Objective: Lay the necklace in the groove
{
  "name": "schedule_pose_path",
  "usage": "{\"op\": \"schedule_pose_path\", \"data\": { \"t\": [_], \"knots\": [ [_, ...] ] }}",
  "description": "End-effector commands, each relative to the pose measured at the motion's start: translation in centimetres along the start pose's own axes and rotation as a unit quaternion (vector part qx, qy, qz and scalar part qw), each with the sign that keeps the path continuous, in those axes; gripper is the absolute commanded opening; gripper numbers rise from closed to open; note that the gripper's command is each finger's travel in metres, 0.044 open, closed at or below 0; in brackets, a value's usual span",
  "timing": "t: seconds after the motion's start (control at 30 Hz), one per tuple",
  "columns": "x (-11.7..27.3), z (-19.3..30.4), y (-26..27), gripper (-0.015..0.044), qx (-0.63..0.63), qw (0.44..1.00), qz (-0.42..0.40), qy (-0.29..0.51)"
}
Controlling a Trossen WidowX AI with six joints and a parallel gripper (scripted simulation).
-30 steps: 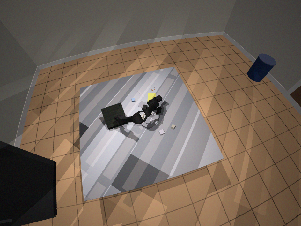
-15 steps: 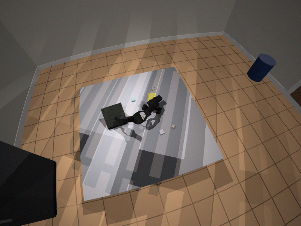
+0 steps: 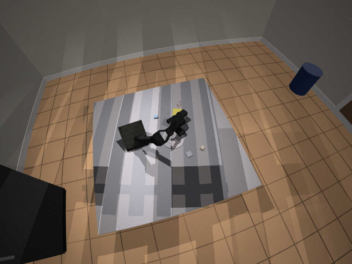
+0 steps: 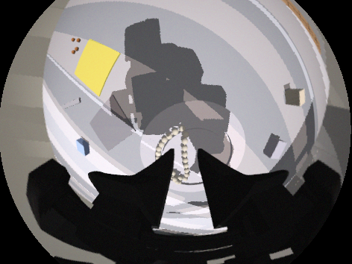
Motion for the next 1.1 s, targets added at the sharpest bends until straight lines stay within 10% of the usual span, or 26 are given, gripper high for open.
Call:
{"op": "schedule_pose_path", "data": {
  "t": [0.0, 1.07],
  "knots": [
    [0.4, 0.2, 0.0, 0.0120, -0.024, 1.000, -0.003, -0.003],
    [-3.6, 0.2, -0.1, 0.0120, -0.024, 1.000, -0.002, -0.002]
  ]
}}
Point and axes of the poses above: the point midway between the two fingers, 35 mm back from their tips, its own x axis back along the fingers, its own y axis across the jaws, z = x × y, the point moved 1 cm from there along x, back along the fingers
